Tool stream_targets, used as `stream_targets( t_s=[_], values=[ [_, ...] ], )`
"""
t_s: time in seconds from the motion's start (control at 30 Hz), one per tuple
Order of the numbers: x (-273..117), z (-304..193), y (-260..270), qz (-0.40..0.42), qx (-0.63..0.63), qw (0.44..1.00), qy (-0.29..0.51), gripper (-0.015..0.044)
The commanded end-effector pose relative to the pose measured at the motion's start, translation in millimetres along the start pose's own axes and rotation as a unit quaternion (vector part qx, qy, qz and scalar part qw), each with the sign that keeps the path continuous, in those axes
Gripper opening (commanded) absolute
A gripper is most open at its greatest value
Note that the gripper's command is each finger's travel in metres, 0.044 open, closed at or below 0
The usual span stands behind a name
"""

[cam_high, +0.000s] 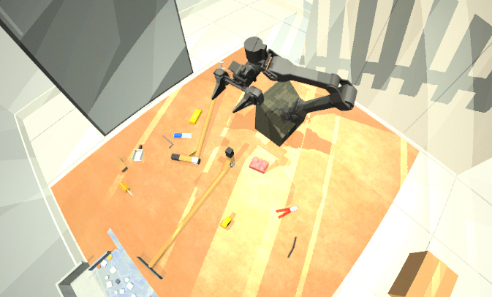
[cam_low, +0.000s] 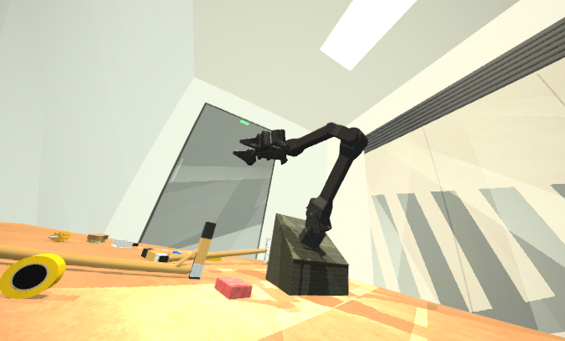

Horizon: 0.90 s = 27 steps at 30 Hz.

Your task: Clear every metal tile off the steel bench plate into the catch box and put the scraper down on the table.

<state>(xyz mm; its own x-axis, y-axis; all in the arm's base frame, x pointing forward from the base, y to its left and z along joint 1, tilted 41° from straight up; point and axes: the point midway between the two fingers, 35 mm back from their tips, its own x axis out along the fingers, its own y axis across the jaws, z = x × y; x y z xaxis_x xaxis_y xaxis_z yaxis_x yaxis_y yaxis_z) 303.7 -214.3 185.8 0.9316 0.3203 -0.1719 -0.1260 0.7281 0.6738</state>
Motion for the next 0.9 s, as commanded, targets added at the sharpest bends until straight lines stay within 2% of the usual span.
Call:
stream_targets(
  t_s=[0.0, 0.5, 0.87],
  values=[
    [-12.2, -1.1, 6.4, -0.001, -0.007, 1.0, -0.014, 0.044],
    [-51.0, -21.1, 19.6, -0.013, -0.019, 0.998, -0.059, 0.044],
    [-51.9, -21.8, 19.7, -0.014, -0.02, 0.998, -0.061, 0.044]
  ],
)
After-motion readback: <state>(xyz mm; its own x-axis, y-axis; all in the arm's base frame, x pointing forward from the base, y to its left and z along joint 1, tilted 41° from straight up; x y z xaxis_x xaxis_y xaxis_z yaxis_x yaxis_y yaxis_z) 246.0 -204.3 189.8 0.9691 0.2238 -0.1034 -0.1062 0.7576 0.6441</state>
